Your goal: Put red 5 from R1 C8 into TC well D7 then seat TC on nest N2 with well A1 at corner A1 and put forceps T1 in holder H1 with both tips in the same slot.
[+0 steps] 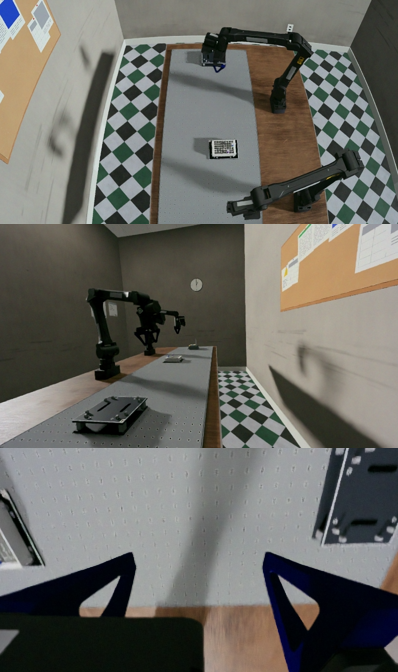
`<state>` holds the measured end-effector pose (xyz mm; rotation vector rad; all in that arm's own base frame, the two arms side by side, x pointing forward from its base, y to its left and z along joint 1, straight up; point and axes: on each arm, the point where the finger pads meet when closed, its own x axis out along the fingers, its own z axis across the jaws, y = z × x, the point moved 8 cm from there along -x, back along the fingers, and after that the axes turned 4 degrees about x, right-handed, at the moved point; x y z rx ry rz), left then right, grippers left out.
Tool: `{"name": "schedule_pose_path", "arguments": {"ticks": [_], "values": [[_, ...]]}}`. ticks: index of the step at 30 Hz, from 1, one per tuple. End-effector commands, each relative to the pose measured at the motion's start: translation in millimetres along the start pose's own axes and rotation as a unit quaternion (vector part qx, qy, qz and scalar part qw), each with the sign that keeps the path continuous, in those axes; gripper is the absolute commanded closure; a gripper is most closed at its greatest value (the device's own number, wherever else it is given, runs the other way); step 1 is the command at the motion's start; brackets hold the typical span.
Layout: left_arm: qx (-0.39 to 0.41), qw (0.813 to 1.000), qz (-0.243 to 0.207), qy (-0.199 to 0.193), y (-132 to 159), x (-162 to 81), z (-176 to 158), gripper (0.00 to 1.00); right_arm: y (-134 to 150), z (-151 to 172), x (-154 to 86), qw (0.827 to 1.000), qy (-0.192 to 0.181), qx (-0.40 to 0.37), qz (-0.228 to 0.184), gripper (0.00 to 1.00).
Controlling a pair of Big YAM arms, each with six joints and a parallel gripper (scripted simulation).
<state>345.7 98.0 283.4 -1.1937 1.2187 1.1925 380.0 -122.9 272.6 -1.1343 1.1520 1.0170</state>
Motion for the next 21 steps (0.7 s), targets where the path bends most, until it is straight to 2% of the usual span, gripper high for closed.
{"name": "schedule_pose_path", "arguments": {"ticks": [1,3,4,7,8,9,10,11,14,16,17,18,21], "values": [[-0.001,1.0,-0.017,-0.005,-6.1,-12.5,1.7,0.76,-12.0,11.5,-17.3,1.0,0.01,-0.02,0.014,0.0],[-0.001,1.0,-0.017,-0.005,-6.1,-12.5,1.7,0.76,-12.0,11.5,-17.3,1.0,0.01,-0.02,0.014,0.0],[-0.001,1.0,-0.017,-0.005,-6.1,-12.5,1.7,0.76,11.4,15.5,-9.9,0.999,0.008,-0.014,0.028,0.0],[-0.001,1.0,-0.017,-0.005,-6.1,-12.5,1.7,0.76,19.6,21.6,-13.8,0.999,0.013,-0.017,0.039,0.0],[-0.001,1.0,-0.017,-0.005,-6.1,-12.5,1.7,0.76,4.4,23.3,-34.4,0.999,0.021,-0.025,0.023,0.0],[-0.001,1.0,-0.017,-0.005,-6.1,-12.5,1.7,0.76,2.9,24.9,-25.3,0.998,0.024,-0.033,0.048,0.0],[-0.001,1.0,-0.017,-0.005,-6.1,-12.5,1.7,0.76,13.6,27.7,-33.1,0.998,0.026,-0.029,0.041,0.0],[-0.001,1.0,-0.017,-0.005,-6.1,-12.5,1.7,0.76,29.4,29.6,-19.4,0.997,0.023,-0.028,0.062,0.0],[-0.001,1.0,-0.017,-0.005,-6.1,-12.5,1.7,0.76,38.4,34.0,-23.3,0.997,0.022,-0.028,0.062,0.0],[-0.001,1.0,-0.017,-0.005,-6.1,-12.5,1.7,0.76,38.4,34.0,-23.3,0.997,0.022,-0.028,0.062,0.0],[-0.001,1.0,-0.017,-0.005,-6.1,-12.5,1.7,0.76,26.9,29.3,-28.3,0.998,0.023,-0.028,0.049,0.0],[-0.001,1.0,-0.017,-0.005,-6.1,-12.5,1.7,0.76,26.8,28.6,-20.5,0.998,0.023,-0.022,0.06,0.0],[-0.001,1.0,-0.017,-0.005,-6.1,-12.5,1.7,0.76,27.9,28.7,-19.1,0.998,0.023,-0.022,0.062,0.0]]}}
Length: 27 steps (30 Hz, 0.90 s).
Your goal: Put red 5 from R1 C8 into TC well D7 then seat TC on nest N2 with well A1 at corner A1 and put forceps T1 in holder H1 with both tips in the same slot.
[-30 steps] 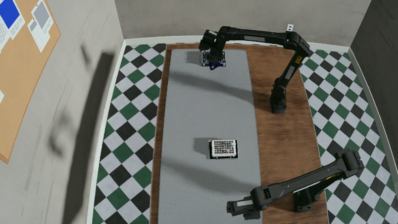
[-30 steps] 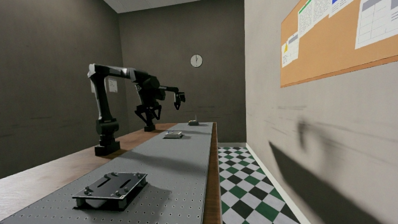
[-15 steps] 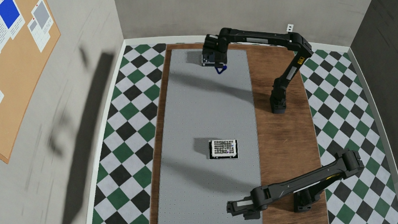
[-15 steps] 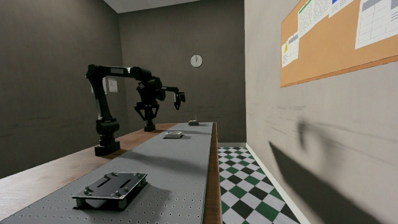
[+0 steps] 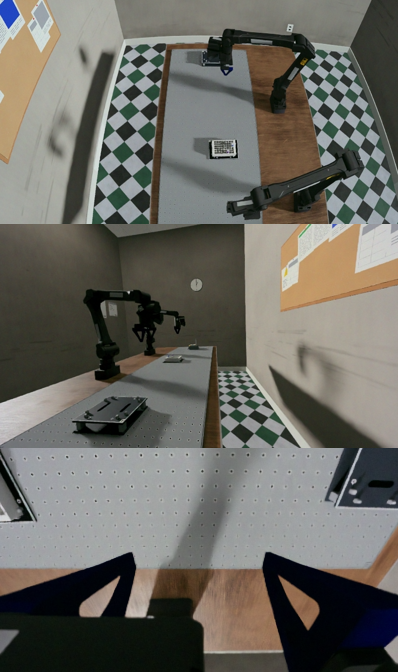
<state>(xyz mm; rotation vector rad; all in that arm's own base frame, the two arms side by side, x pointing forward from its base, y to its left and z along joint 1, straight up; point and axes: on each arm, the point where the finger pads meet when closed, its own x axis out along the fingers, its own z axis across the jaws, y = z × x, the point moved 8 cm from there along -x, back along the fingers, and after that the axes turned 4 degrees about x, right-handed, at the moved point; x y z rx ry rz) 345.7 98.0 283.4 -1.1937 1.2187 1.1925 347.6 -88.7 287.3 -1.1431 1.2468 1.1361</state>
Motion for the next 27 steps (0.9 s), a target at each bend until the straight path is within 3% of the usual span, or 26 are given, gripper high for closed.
{"name": "schedule_pose_path", "arguments": {"ticks": [1,6,7,27], "values": [[-0.001,1.0,-0.017,-0.005,-6.1,-12.5,1.7,0.76,-6.7,-1.2,-11.0,1.0,0.003,0.001,-0.015,0.0],[-0.001,1.0,-0.017,-0.005,-6.1,-12.5,1.7,0.76,-6.7,-1.2,-11.0,1.0,0.003,0.001,-0.015,0.0],[-0.019,0.999,-0.029,-0.009,-19.0,-17.7,10.6,0.76,-6.7,-1.2,-11.0,1.0,0.003,0.001,-0.015,0.0],[-0.009,1.0,-0.026,-0.01,-76.4,0.6,51.7,0.76,-6.7,-1.2,-11.0,1.0,0.003,0.001,-0.015,0.0]]}}
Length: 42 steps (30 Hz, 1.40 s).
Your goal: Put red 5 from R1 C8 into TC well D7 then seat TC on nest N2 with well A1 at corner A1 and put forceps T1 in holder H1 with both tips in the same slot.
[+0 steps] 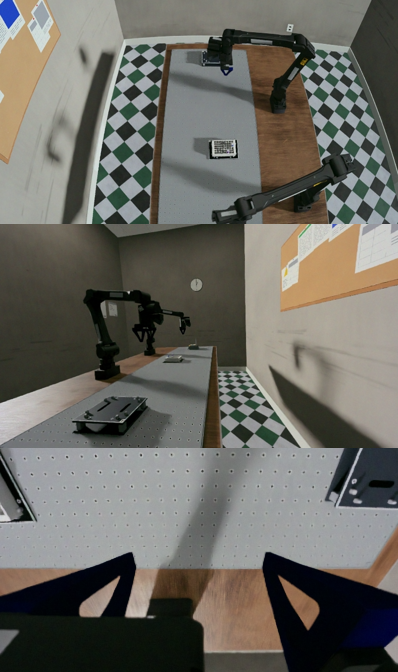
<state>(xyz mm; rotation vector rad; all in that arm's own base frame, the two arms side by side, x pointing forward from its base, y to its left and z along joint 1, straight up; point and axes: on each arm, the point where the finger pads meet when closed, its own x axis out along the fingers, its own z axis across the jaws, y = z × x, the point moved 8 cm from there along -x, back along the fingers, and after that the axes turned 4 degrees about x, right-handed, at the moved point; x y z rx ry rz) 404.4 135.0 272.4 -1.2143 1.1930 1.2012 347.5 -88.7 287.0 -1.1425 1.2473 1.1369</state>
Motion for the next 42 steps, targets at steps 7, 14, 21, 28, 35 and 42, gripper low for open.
{"name": "schedule_pose_path", "arguments": {"ticks": [7,14,21,28,35,42], "values": [[0.008,1.0,-0.006,-0.003,-32.0,0.6,17.3,0.76,-6.8,-1.2,-11.3,1.0,0.003,0.001,-0.015,0.0],[0.003,1.0,-0.017,-0.007,-57.6,2.9,38.7,0.76,-6.8,-1.2,-11.3,1.0,0.003,0.001,-0.015,0.0],[0.004,1.0,-0.014,-0.006,-79.8,10.3,52.2,0.76,-6.8,-1.2,-11.3,1.0,0.003,0.001,-0.015,0.0],[0.003,1.0,-0.008,-0.004,-93.5,15.7,63.3,0.76,-6.8,-1.2,-11.3,1.0,0.003,0.001,-0.015,0.0],[0.003,1.0,-0.008,-0.004,-115.9,23.1,78.1,0.76,-6.8,-1.2,-11.3,1.0,0.003,0.001,-0.015,0.0],[0.003,1.0,-0.008,-0.004,-132.2,28.3,88.1,0.76,-6.8,-1.2,-11.3,1.0,0.003,0.001,-0.015,0.0]]}}
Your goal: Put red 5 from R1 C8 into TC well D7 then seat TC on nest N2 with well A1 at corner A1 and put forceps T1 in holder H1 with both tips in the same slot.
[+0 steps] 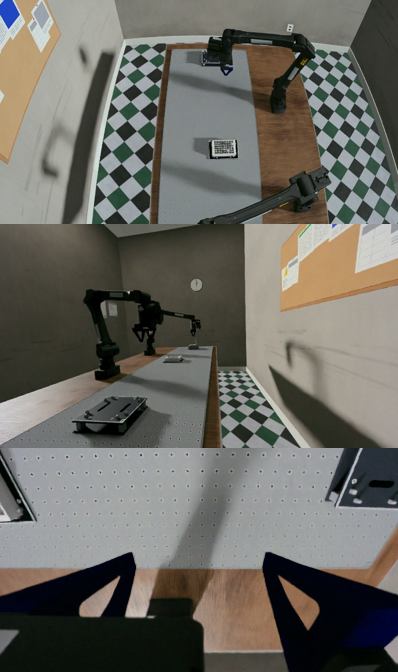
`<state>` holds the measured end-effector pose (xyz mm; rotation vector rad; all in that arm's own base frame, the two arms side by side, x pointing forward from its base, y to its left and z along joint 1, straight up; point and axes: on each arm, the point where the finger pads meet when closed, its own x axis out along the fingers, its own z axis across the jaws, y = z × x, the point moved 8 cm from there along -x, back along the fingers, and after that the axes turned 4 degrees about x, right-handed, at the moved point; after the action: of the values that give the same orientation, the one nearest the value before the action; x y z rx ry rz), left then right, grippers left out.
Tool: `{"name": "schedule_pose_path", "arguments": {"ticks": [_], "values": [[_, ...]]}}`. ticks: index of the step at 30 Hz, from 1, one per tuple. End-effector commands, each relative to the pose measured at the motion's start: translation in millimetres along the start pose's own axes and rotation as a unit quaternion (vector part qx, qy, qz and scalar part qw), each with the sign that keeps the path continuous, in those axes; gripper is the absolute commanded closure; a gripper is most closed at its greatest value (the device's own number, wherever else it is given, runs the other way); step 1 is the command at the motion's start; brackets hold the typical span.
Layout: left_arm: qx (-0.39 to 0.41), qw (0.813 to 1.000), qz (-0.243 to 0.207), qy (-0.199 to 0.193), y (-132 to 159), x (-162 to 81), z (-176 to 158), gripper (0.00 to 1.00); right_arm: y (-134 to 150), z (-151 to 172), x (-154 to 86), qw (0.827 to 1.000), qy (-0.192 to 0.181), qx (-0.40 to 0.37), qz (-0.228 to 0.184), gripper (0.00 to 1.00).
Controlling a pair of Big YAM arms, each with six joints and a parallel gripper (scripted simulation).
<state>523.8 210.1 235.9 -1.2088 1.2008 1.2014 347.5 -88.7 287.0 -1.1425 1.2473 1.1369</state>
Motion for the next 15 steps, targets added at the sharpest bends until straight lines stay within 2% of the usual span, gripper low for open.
{"name": "schedule_pose_path", "arguments": {"ticks": [1,10,11,15], "values": [[0.0,1.0,-0.011,-0.005,-15.9,-9.5,16.2,0.76,-6.8,-1.2,-11.3,1.0,0.003,0.001,-0.015,0.0],[0.004,1.0,-0.011,-0.005,-40.8,-2.1,28.7,0.76,-6.8,-1.2,-11.3,1.0,0.003,0.001,-0.015,0.0],[0.006,1.0,0.012,0.005,-31.3,16.5,21.5,0.76,-6.8,-1.2,-11.3,1.0,0.003,0.001,-0.015,0.0],[0.006,1.0,0.016,0.006,-29.6,19.8,18.7,0.76,-6.8,-1.2,-11.3,1.0,0.003,0.001,-0.015,0.0]]}}
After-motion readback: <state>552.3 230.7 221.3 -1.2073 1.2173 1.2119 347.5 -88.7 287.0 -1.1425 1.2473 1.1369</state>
